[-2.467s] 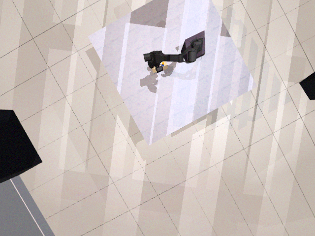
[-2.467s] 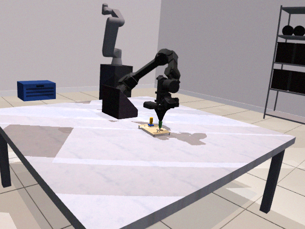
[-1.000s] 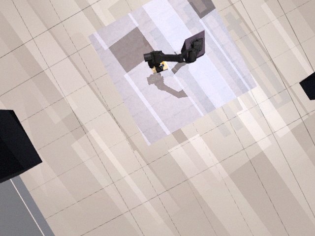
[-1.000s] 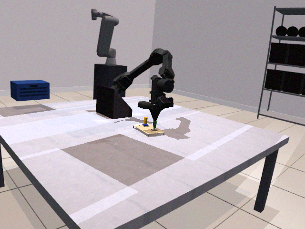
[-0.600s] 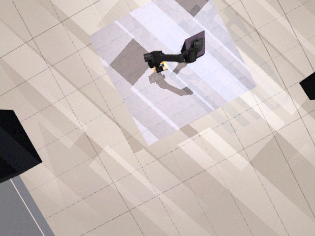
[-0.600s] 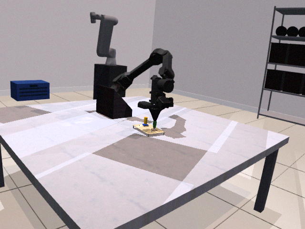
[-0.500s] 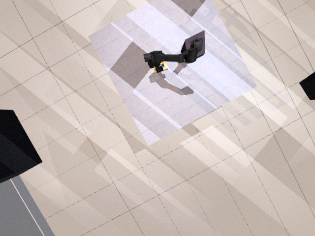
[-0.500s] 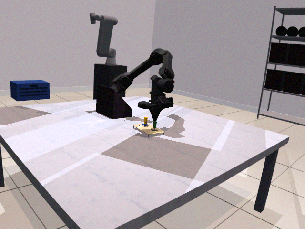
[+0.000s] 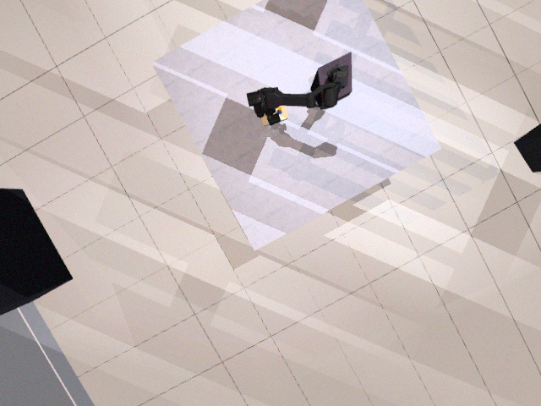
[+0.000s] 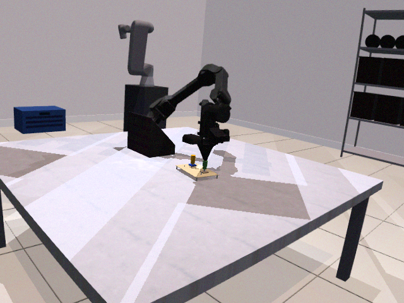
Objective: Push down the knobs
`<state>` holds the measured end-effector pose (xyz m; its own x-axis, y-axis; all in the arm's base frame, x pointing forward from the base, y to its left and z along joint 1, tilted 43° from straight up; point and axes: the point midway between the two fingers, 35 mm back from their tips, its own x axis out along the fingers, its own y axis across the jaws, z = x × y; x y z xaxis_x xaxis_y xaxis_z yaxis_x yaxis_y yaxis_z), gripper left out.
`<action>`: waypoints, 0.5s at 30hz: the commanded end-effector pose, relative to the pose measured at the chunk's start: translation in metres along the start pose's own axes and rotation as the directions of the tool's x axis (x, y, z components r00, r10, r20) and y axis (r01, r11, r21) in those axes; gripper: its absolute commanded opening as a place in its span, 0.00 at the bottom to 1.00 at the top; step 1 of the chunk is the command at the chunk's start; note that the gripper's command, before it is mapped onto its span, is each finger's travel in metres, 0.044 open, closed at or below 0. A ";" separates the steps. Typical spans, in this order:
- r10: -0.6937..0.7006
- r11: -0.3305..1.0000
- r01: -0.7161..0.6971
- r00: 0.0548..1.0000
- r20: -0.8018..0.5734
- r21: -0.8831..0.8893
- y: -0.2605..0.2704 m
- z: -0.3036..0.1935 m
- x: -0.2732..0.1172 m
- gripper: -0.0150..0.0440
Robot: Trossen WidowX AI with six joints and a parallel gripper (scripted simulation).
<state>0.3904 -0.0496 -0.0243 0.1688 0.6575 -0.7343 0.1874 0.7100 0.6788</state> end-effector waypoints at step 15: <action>0.004 1.000 -0.005 1.000 -0.022 -0.030 0.005 0.001 0.025 0.25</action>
<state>0.3905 -0.0489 -0.0250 0.1703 0.6571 -0.7343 0.1890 0.7096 0.6788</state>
